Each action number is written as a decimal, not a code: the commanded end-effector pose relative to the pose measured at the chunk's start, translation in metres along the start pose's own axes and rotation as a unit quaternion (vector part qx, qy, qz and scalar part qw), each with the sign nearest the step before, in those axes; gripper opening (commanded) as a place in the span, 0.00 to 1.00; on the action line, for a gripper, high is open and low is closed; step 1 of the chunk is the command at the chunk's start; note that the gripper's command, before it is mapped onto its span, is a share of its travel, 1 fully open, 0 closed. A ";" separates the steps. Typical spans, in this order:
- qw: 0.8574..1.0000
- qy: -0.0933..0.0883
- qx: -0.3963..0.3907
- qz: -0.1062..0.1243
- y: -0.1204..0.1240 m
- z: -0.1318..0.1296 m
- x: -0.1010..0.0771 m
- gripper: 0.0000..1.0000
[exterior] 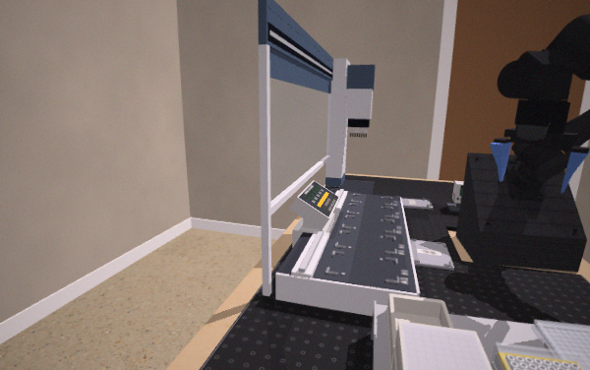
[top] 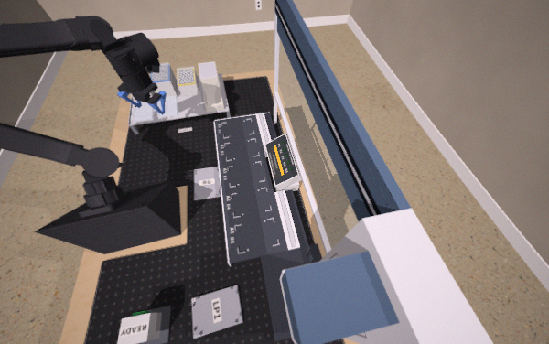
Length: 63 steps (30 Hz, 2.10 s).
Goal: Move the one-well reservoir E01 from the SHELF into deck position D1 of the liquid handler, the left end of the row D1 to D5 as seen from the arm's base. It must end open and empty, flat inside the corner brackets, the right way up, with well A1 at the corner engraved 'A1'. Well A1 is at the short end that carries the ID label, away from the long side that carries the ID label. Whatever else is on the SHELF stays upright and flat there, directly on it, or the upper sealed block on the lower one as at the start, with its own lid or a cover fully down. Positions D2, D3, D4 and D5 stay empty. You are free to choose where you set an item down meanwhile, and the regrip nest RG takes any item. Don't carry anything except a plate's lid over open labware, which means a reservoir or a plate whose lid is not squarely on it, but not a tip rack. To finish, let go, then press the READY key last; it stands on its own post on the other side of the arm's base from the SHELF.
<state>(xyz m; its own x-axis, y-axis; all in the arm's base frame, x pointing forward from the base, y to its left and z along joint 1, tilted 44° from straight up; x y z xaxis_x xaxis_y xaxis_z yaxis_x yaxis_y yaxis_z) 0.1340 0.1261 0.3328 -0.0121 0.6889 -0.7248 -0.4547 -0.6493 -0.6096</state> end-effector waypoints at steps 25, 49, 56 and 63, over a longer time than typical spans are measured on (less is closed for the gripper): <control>0.968 -0.005 -0.248 -0.035 -0.090 0.115 -0.020 1.00; 0.955 -0.010 -0.294 -0.027 -0.142 0.197 -0.023 1.00; 0.956 -0.012 -0.293 -0.030 -0.157 0.218 -0.024 1.00; 0.957 -0.007 -0.286 -0.040 -0.150 0.209 -0.032 1.00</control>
<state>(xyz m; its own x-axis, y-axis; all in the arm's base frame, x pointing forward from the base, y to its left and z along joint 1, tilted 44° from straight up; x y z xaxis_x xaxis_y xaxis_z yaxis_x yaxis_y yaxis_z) 0.0135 0.2829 0.4884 -0.0239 0.6969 -0.7168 0.1332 -0.7084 -0.6932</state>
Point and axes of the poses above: the point where the finger pads meet when closed, its own x axis out along the fingers, its own z axis across the jaws, y = z × x, the point moved 9 cm from there along -x, back along the fingers, and after that the axes turned 7 degrees about -x, right-handed, at the moved point
